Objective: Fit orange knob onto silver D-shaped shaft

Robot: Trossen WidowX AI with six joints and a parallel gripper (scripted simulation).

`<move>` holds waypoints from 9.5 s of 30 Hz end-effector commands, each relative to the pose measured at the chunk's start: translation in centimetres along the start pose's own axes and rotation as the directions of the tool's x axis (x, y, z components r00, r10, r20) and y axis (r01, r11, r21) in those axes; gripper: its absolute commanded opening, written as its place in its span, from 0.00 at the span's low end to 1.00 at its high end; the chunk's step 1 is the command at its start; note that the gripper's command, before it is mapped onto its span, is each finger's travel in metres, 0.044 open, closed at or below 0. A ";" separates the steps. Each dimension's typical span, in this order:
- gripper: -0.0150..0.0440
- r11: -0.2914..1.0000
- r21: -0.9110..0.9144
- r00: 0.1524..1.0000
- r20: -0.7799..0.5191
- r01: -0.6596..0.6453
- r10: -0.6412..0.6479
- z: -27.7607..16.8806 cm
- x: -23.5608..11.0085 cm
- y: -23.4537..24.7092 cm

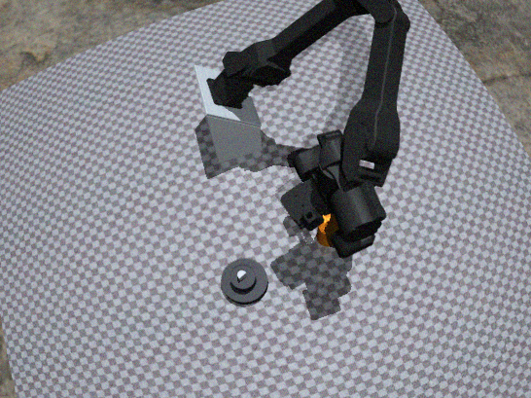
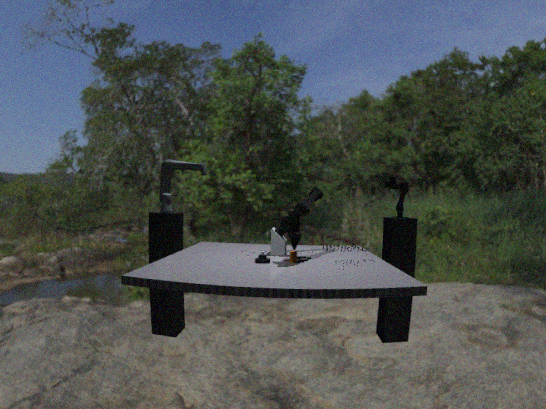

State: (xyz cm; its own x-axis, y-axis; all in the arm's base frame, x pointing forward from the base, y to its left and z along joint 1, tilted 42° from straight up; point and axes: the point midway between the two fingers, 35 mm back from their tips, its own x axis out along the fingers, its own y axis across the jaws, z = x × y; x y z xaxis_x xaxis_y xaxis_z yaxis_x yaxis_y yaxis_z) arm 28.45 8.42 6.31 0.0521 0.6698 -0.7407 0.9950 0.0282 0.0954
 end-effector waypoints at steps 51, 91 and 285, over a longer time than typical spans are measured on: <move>0.69 1.000 0.008 1.000 -0.007 0.001 -0.001 0.0 7.1 -0.1; 0.25 1.000 -0.026 1.000 0.015 0.002 -0.001 0.7 -0.1 1.0; 0.25 -0.599 0.800 1.000 0.006 -0.004 0.000 17.8 -1.5 2.4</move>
State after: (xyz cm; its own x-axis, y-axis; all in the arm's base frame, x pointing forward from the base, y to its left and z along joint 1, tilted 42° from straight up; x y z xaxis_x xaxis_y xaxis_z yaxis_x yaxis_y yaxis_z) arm 32.20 -5.60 -4.12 0.0506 0.6693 -0.7413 -0.5236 -0.6143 -0.5904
